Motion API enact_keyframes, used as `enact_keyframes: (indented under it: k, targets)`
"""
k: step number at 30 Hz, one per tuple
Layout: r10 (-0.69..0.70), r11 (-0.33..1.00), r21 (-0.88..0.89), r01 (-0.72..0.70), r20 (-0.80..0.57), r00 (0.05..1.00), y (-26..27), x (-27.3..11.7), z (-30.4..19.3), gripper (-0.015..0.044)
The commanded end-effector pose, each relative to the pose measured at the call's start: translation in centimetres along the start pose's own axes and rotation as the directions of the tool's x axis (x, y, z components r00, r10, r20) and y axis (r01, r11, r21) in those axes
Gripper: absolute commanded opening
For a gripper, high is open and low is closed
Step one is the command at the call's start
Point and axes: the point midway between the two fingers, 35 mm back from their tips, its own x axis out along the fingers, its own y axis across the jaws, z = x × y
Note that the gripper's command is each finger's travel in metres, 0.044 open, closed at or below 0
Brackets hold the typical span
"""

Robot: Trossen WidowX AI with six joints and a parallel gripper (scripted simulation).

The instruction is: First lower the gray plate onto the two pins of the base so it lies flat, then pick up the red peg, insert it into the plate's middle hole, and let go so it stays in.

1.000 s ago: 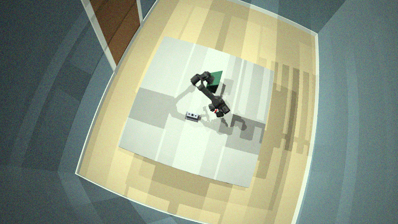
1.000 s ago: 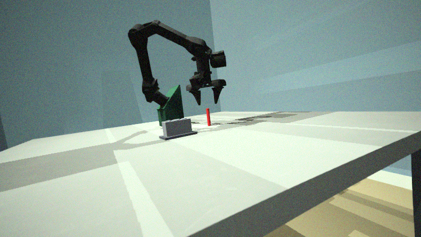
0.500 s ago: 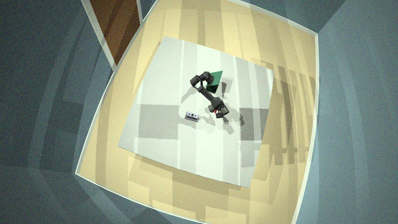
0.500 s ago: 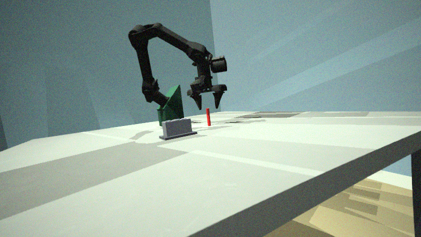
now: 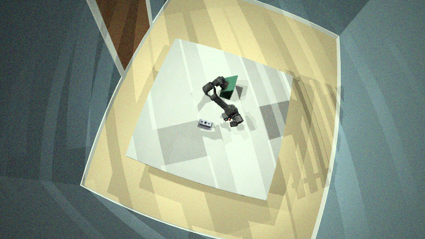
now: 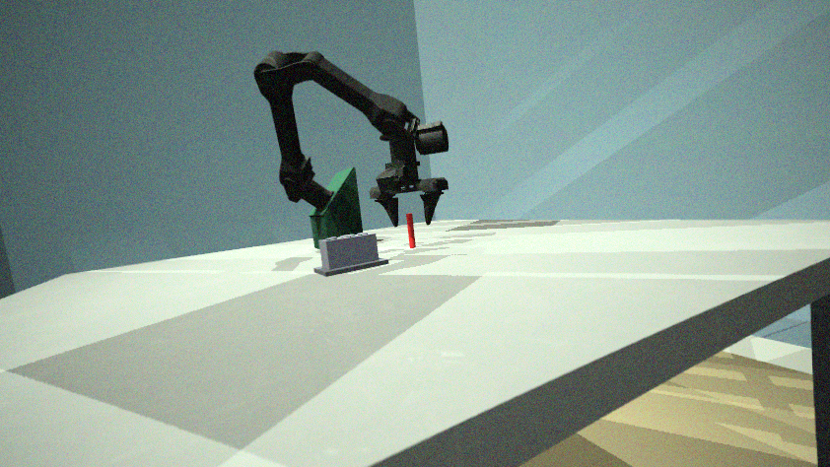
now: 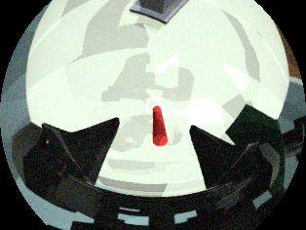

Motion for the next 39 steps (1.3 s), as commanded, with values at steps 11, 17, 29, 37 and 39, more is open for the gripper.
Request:
enact_keyframes:
  k: [11, 17, 29, 37, 39]
  targets:
    - [-0.007, 1.000, -0.007, 0.007, 0.007, 1.000, -0.3, 1.1, 0.0, 0.0256]
    - [-0.007, 1.000, -0.007, 0.007, 0.007, 1.000, -0.3, 1.1, 0.0, 0.0099]
    - [-0.007, 1.000, -0.007, 0.007, 0.007, 1.000, -0.3, 1.1, 0.0, 0.0000]
    - [-0.005, 1.000, -0.008, 0.005, 0.005, 1.000, 0.0, -0.2, 0.0, 0.0000]
    - [-0.005, 1.000, -0.008, 0.005, 0.004, 1.000, 0.1, -0.8, 0.0, 0.0000]
